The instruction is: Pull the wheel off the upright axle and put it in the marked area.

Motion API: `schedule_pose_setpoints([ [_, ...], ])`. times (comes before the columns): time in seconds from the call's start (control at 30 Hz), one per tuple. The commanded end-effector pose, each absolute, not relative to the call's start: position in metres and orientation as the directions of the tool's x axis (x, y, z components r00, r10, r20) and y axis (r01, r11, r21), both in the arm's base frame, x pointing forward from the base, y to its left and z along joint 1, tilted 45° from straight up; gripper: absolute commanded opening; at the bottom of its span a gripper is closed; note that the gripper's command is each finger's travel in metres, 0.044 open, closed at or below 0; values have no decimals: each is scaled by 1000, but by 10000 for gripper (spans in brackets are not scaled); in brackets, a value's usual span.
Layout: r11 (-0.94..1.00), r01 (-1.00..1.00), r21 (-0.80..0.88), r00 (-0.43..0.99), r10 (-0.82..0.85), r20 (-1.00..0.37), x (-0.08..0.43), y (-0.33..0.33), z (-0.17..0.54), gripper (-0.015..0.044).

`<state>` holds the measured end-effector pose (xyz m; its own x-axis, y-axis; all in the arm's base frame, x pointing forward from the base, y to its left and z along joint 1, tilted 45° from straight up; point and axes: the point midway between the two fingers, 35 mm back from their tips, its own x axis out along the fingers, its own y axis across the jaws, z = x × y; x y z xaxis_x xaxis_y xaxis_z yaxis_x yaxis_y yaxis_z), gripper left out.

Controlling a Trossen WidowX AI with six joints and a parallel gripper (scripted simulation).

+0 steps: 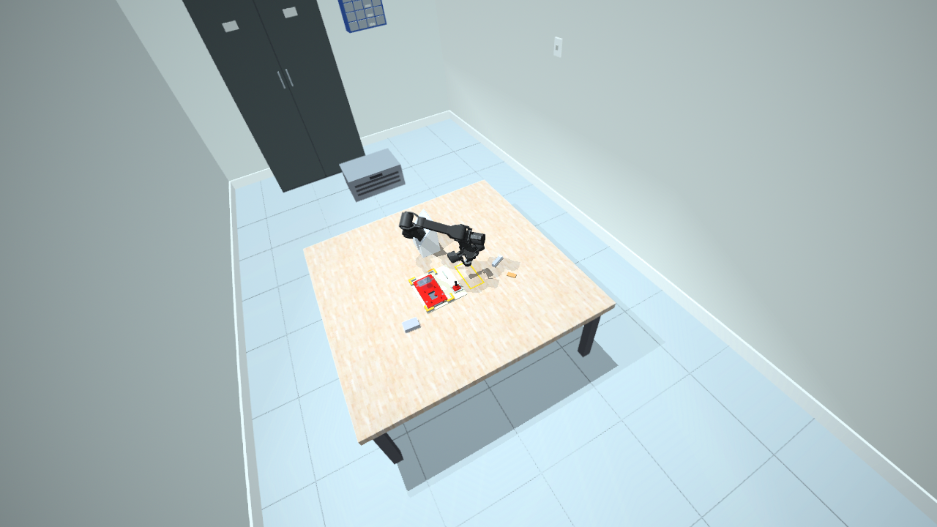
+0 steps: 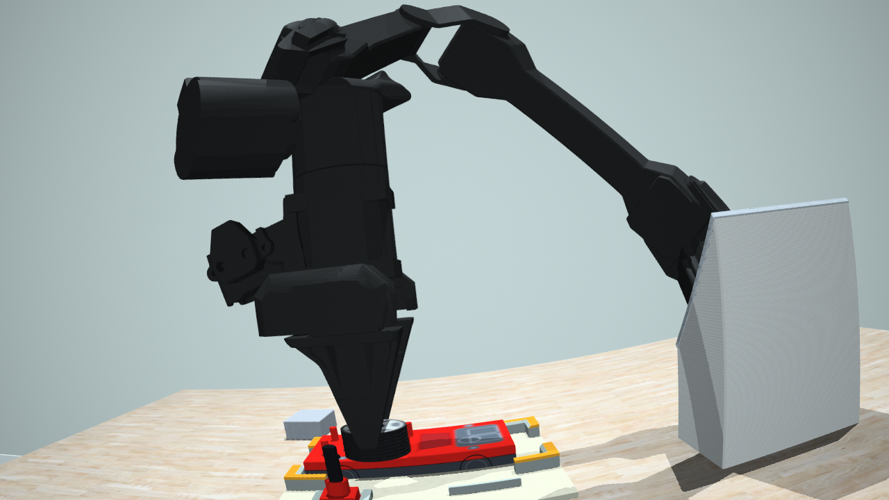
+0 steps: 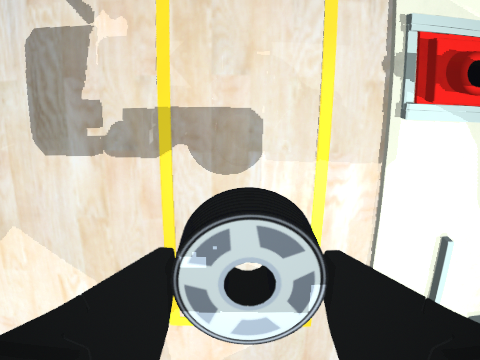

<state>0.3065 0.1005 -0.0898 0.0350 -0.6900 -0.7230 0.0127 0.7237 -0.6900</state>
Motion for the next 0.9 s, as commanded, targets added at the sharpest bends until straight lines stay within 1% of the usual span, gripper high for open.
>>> schedule_pose_setpoints([
  [0.0, 718, 3, -696, 32, -696, -718, 306, 91, -101, 0],
  [0.37, 715, 4, -699, 32, -699, -714, 307, 41, -150, 0],
  [0.63, 714, 4, -700, 32, -700, -714, 307, 38, -153, 0],
  [0.87, 718, 11, -696, 31, -696, -717, 308, 41, -150, 184],
])
